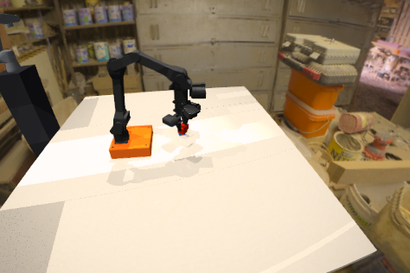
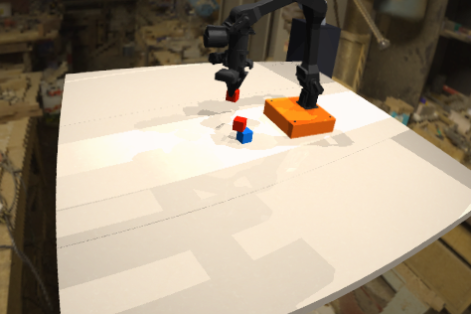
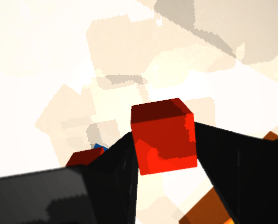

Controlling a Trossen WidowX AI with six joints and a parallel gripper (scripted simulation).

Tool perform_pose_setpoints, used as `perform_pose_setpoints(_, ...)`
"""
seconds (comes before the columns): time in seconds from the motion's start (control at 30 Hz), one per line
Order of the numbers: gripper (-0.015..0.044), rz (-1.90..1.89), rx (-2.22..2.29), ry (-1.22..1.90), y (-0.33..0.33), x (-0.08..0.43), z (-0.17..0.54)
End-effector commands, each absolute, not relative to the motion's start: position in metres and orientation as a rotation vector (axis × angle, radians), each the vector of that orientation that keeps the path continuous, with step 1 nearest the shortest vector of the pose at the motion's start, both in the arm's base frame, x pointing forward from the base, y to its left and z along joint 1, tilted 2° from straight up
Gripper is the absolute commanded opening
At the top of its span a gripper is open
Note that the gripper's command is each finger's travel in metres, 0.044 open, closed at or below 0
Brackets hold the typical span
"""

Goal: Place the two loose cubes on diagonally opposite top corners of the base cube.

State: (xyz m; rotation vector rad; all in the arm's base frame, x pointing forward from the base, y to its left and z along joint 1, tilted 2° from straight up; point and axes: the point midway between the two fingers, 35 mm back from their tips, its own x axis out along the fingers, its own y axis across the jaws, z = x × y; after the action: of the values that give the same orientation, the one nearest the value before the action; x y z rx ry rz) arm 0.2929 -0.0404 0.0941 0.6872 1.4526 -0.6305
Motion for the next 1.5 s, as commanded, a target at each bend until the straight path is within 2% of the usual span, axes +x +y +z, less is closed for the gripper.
perform_pose_setpoints(0.0, 0.0105, -0.623, 0.687, 1.445, -0.04, 0.292, 0.11)
perform_pose_setpoints(0.23, 0.0105, -0.619, 0.683, 1.446, -0.036, 0.291, 0.114)
perform_pose_setpoints(1.47, 0.0105, -0.509, 0.588, 1.478, 0.079, 0.28, 0.107)
